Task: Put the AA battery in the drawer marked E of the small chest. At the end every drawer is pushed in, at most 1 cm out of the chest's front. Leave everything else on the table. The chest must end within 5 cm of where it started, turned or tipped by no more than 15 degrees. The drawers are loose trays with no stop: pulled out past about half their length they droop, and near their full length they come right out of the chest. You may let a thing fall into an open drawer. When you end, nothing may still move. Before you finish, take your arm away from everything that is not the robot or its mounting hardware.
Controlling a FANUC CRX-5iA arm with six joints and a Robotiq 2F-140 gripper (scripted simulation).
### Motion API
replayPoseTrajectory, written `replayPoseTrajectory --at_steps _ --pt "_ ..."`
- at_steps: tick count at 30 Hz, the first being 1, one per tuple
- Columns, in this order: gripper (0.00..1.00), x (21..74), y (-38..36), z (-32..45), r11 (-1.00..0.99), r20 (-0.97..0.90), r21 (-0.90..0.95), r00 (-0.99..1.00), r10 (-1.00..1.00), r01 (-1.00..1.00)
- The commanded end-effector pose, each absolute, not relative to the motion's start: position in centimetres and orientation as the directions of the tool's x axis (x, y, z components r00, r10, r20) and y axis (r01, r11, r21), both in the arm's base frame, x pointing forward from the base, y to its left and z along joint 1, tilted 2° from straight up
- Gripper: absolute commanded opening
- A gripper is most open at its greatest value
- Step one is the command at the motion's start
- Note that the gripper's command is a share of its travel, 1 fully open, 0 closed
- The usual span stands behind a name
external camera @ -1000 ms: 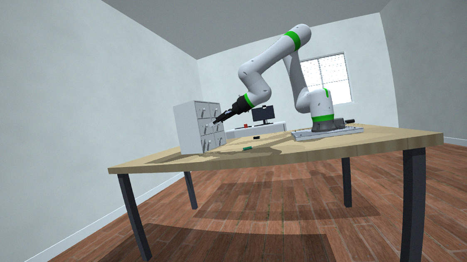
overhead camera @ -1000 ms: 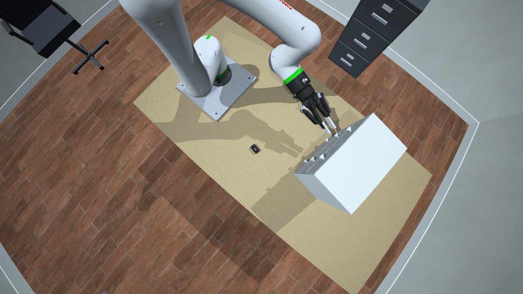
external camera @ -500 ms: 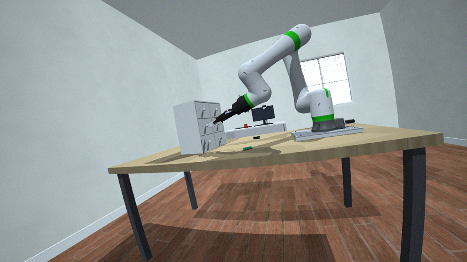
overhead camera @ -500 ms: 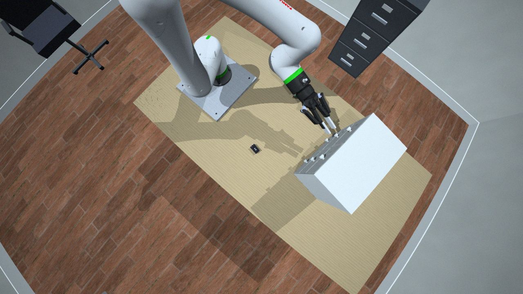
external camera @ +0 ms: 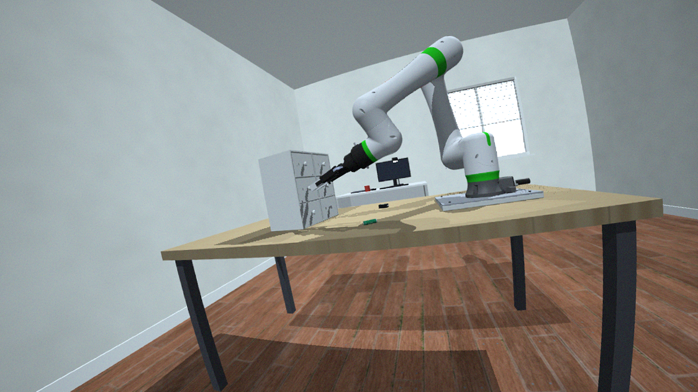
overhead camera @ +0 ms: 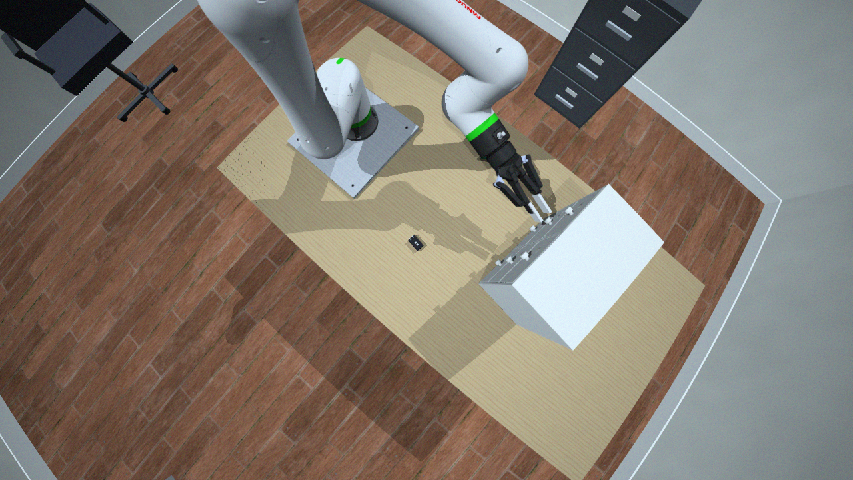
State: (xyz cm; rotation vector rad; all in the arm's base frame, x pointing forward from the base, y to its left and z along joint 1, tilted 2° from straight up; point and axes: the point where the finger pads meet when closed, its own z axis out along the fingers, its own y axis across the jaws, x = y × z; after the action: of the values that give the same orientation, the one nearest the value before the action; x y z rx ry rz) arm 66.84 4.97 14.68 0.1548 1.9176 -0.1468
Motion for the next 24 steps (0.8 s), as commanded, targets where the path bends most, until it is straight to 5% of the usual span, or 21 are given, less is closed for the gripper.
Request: replayPoseTrajectory --at_steps 1,24 --pt "0.2 67.3 4.9 14.7 0.983 -0.939 -0.027 -0.342 0.037 0.179" --pt "0.2 69.0 4.6 14.7 0.983 -0.939 -0.027 -0.342 0.037 0.179"
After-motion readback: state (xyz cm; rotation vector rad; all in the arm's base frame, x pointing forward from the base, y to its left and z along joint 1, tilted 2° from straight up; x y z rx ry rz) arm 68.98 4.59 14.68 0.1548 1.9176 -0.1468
